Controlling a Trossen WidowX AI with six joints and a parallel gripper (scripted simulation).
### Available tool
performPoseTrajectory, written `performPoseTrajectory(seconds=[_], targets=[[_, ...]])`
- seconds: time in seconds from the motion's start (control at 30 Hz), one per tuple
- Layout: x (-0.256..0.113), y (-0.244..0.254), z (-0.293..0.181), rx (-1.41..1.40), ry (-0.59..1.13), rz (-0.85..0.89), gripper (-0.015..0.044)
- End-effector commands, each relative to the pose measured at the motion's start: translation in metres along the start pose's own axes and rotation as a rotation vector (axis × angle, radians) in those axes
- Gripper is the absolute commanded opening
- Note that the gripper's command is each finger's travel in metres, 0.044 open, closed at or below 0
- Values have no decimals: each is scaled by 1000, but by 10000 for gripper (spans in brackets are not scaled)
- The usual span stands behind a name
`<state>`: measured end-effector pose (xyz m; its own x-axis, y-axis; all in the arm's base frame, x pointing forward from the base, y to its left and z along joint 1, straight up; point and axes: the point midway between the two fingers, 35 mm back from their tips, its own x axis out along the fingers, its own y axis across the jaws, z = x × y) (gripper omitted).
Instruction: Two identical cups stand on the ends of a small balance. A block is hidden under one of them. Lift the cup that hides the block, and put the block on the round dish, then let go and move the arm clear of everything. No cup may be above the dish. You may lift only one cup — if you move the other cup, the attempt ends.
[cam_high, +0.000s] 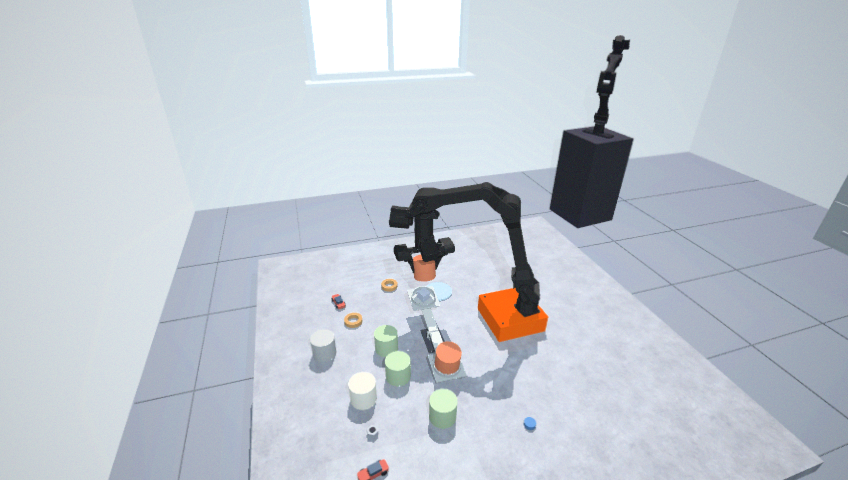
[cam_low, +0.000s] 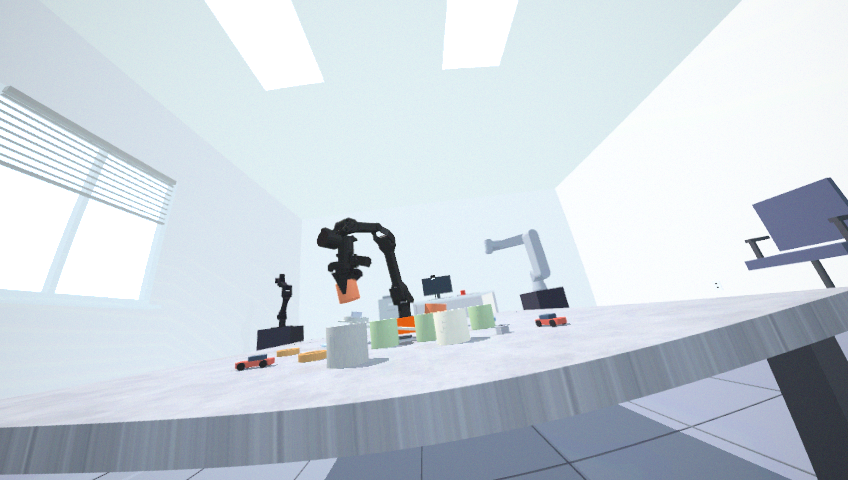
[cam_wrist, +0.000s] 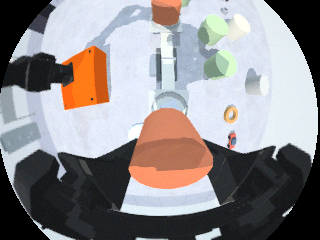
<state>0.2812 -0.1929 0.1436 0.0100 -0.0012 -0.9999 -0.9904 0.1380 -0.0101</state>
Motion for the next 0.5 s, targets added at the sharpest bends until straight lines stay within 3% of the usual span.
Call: performPoseTrajectory(seconds=[0.0,0.47], targets=[[5,9,-15,2,4,-6,0],[26,47,-59,1,10,-7,0]])
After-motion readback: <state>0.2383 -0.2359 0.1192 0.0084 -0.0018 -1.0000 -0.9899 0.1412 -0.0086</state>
